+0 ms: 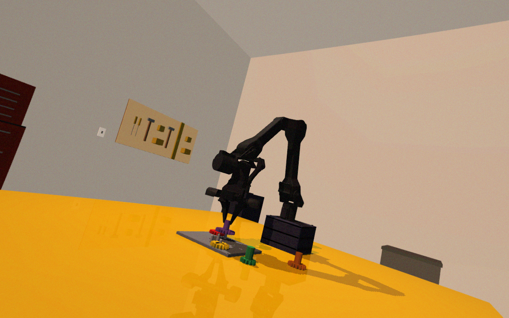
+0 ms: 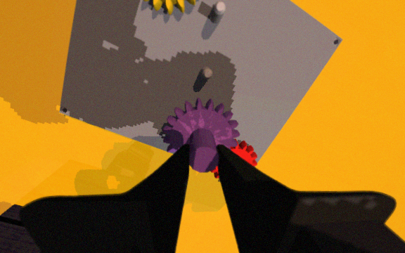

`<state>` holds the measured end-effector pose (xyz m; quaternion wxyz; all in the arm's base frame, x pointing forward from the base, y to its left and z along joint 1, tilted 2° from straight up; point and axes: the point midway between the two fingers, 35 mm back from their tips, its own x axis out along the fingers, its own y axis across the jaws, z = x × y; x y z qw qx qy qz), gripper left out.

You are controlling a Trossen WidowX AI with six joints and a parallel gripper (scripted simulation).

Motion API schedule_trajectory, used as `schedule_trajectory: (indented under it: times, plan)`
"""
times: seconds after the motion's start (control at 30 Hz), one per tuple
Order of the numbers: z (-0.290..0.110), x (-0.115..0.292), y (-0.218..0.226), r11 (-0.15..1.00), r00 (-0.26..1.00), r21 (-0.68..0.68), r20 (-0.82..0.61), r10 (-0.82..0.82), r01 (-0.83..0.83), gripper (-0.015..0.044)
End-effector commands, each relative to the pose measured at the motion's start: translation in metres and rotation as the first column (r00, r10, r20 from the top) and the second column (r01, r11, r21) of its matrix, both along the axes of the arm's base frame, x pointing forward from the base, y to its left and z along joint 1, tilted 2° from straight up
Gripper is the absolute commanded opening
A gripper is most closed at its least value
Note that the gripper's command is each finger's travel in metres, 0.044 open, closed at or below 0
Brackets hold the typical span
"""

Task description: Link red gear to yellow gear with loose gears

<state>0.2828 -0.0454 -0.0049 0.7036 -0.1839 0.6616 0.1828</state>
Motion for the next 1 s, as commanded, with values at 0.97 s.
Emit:
schedule_trajectory:
  times: [0.97]
  plan:
    - [-0.008, -0.004, 0.000, 0.989, 0.989, -0.001, -0.010, 0.151, -0.151, 0.0000]
